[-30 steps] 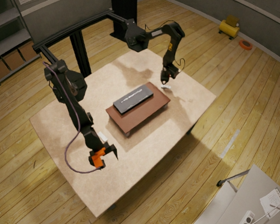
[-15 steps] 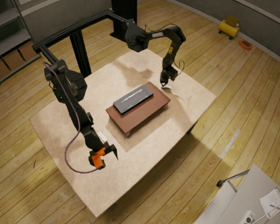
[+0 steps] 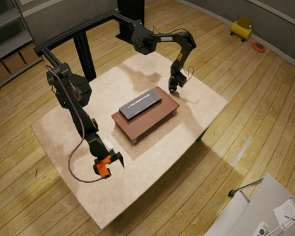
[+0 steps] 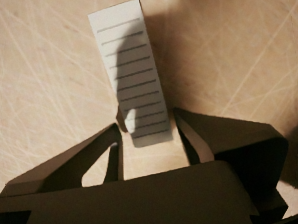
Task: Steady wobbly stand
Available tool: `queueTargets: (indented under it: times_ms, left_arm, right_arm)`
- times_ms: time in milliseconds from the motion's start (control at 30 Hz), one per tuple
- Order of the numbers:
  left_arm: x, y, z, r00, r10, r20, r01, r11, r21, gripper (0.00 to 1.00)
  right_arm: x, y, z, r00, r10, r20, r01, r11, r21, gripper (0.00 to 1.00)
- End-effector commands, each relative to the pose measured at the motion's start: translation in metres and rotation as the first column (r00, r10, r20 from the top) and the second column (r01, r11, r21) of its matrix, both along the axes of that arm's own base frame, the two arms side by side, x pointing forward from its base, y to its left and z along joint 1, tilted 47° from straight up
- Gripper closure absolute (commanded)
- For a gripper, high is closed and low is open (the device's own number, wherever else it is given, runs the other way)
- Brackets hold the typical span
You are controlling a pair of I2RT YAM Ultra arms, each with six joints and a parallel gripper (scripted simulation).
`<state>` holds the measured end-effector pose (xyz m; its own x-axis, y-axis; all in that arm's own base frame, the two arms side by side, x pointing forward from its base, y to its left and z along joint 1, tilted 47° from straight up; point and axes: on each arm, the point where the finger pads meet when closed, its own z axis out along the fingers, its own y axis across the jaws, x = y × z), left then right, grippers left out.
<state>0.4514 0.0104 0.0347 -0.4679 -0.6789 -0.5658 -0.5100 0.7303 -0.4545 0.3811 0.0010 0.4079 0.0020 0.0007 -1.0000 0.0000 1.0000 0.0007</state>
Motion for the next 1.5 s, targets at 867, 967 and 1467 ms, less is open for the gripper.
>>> queueTargets:
  times_ms: [867, 967, 1467]
  left_arm:
    - [-0.011, -0.004, 0.012, 1.000, -0.001, 0.009, 0.001, 1.000, 0.005, 1.00]
    - [-0.014, -0.004, 0.016, 1.000, -0.001, 0.010, 0.001, 1.000, 0.005, 1.00]
    - [-0.031, -0.005, 0.030, 1.000, 0.000, 0.010, 0.000, 1.000, 0.007, 1.00]
  right_arm:
    - [-0.009, 0.001, 0.016, 0.999, 0.005, 0.049, -0.005, 1.000, -0.011, 0.00]
    - [-0.009, 0.001, 0.016, 0.999, 0.005, 0.049, -0.005, 1.000, -0.011, 0.00]
    - [-0.009, 0.001, 0.016, 0.999, 0.005, 0.049, -0.005, 1.000, -0.011, 0.00]
